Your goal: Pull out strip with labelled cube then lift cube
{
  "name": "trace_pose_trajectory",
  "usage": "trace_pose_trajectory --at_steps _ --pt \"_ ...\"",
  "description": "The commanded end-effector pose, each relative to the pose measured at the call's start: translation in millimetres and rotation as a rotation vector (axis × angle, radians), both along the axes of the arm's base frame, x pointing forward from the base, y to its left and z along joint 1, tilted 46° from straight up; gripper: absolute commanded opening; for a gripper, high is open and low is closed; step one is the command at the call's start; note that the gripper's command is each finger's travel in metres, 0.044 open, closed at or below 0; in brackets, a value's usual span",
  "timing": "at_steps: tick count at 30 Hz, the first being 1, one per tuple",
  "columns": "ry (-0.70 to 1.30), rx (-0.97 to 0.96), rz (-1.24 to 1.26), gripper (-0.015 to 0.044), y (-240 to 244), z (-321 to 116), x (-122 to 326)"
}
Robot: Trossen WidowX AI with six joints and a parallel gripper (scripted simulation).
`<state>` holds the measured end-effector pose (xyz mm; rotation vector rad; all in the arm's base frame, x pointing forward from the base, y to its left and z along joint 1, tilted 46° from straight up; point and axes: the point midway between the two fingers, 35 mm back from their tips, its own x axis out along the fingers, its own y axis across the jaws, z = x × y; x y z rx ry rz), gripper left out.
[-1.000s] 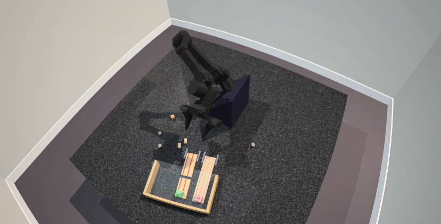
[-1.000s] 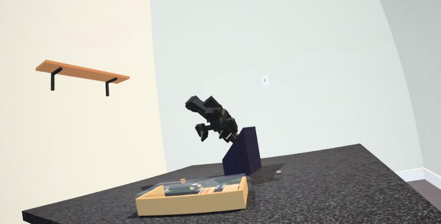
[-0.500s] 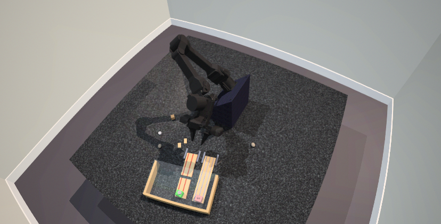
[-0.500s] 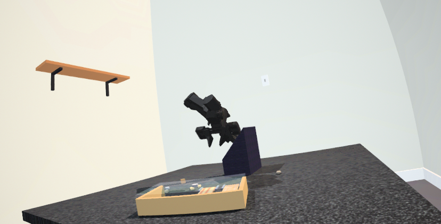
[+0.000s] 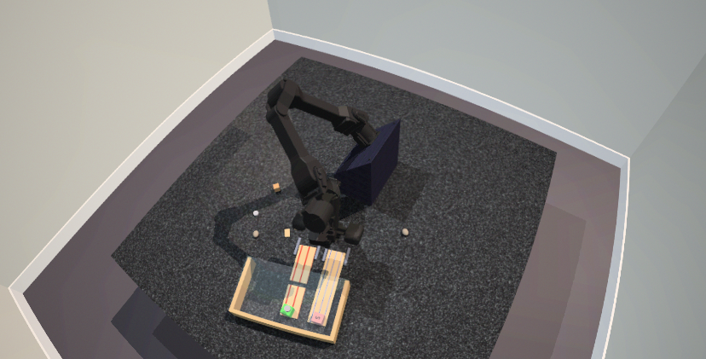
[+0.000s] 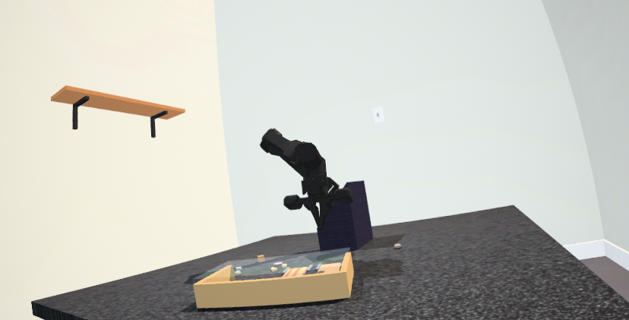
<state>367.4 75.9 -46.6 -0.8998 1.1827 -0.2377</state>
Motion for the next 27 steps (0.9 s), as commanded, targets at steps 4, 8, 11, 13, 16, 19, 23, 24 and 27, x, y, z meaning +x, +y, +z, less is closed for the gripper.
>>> trace_pose_trajectory --at_steps 4,8,11,13,16,19,23,24,27 --pt "0.253 -0.088 -0.201 0.0000 -16.0 -31.9 -1.2" --pt "0.253 -0.088 -0.201 0.0000 -17.3 -30.6 -0.9" --pt "0.253 -0.088 -0.201 0.0000 -17.3 -30.6 -0.9" --pt "0.253 -0.088 -0.201 0.0000 -17.5 -30.8 -0.8" --pt "0.253 -0.088 -0.201 0.0000 -19.9 -33.3 -0.2" --pt "0.253 -0.088 -0.201 0.0000 -23.3 -36.8 0.7" --pt "0.253 -0.088 -0.201 0.0000 -28.0 -41.5 1.7" --pt "0.253 -0.088 -0.201 0.0000 -29.2 -42.7 2.0" --pt "0.253 -0.088 -0.201 0.0000 -32.8 -46.1 2.7"
